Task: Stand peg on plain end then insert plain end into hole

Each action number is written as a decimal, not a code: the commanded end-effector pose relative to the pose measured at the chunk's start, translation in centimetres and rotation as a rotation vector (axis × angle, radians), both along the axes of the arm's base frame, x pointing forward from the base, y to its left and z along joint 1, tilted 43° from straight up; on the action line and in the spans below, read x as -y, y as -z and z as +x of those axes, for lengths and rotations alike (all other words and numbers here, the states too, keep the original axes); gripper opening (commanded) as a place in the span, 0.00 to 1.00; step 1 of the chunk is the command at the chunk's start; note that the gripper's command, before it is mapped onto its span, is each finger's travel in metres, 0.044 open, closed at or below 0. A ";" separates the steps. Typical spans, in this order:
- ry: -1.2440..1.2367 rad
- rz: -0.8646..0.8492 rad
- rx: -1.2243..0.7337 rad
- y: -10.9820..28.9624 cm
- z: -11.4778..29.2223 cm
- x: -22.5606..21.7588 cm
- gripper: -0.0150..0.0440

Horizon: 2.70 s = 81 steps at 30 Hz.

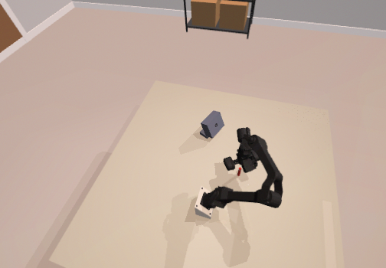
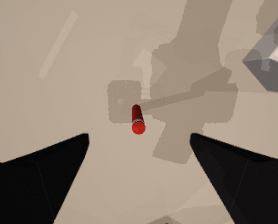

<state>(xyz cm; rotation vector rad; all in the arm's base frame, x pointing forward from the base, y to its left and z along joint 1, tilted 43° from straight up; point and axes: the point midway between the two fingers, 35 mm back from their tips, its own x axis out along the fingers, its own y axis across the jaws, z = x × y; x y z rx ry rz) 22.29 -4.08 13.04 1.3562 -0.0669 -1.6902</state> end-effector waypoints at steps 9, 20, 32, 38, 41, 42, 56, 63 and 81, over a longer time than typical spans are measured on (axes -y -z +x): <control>0.035 0.000 0.035 0.4 0.1 0.4 1.00; 0.035 0.002 0.036 1.8 0.3 1.6 1.00; 0.035 0.001 0.036 3.2 0.4 2.9 1.00; 0.035 -0.001 0.037 3.9 0.4 3.6 1.00; 0.035 -0.002 0.037 4.2 0.4 4.0 1.00; 0.035 -0.003 0.037 4.3 0.4 4.1 1.00; 0.038 0.001 0.041 4.3 0.4 4.1 0.56; 0.038 0.001 0.041 4.3 0.4 4.1 0.31; 0.036 0.008 0.037 1.7 0.6 1.3 0.25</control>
